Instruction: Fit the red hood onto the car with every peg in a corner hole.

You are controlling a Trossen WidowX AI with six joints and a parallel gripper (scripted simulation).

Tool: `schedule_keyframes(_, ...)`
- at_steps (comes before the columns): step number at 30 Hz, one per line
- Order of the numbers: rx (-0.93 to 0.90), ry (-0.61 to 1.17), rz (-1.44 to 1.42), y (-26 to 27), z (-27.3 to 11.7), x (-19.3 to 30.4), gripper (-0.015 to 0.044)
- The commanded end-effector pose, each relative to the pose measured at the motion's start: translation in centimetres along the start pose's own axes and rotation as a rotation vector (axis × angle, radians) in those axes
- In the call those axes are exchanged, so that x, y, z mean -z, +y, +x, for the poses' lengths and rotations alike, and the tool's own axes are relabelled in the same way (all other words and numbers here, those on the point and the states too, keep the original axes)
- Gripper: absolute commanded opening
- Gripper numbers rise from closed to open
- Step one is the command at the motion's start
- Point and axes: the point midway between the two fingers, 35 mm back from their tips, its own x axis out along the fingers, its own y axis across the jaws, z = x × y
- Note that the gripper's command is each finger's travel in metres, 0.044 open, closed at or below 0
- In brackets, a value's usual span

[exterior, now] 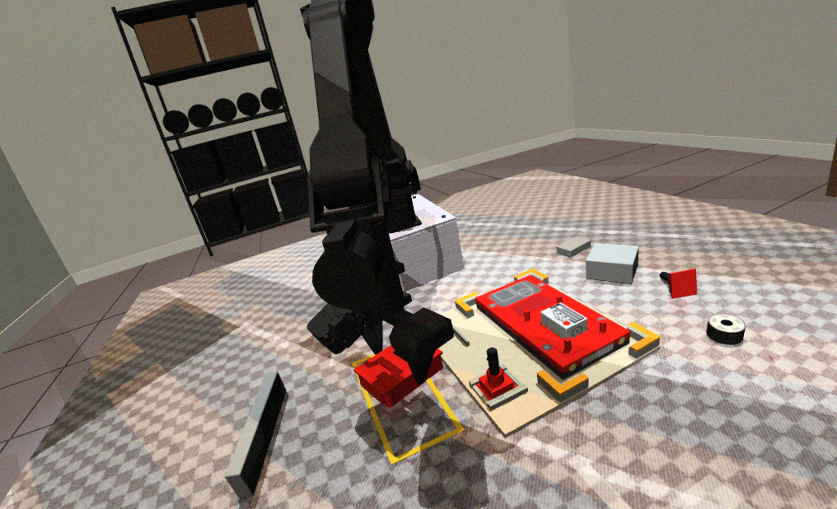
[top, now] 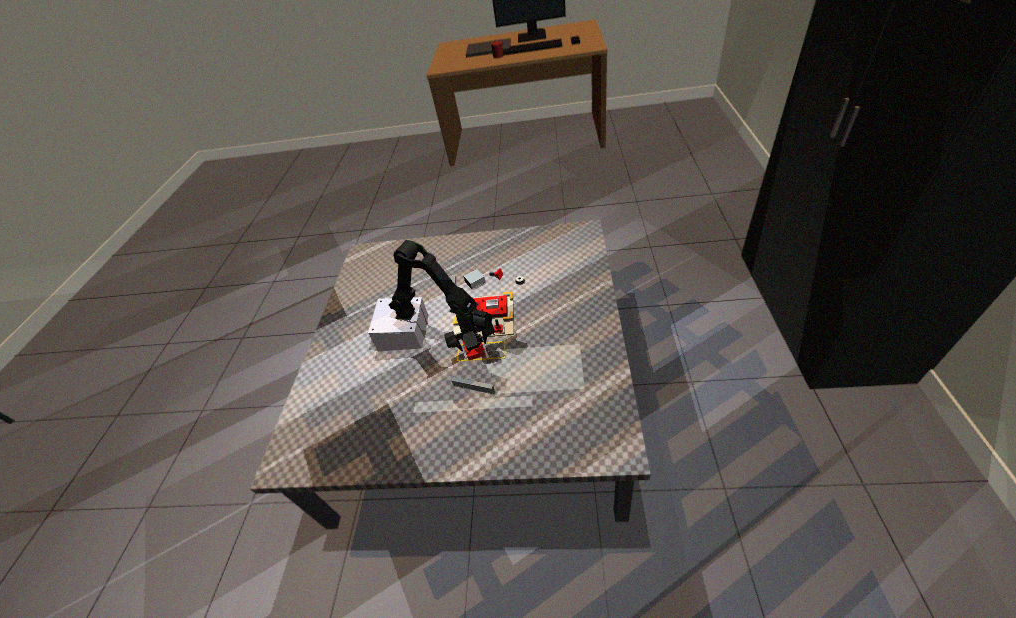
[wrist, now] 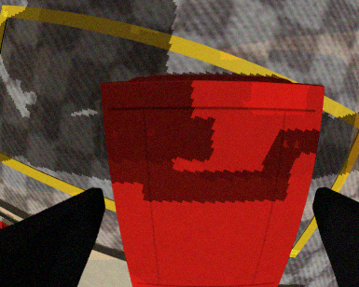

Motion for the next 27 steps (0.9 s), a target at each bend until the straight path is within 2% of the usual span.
schedule_keyframes(1, -0.003, 0.005, 0.006, 0.03, 0.26, 0.1, 0.044)
schedule_keyframes(10, -0.003, 0.005, 0.006, 0.02, 0.7, 0.11, 0.044)
schedule_keyframes(14, 0.0, 0.0, 0.0, -0.01, 0.49, 0.01, 0.0335)
schedule_keyframes(23, 0.0, 0.0, 0.0, -0.01, 0.49, 0.01, 0.0275)
schedule_keyframes(27, 0.0, 0.001, 0.0, -0.01, 0.24, 0.02, 0.017)
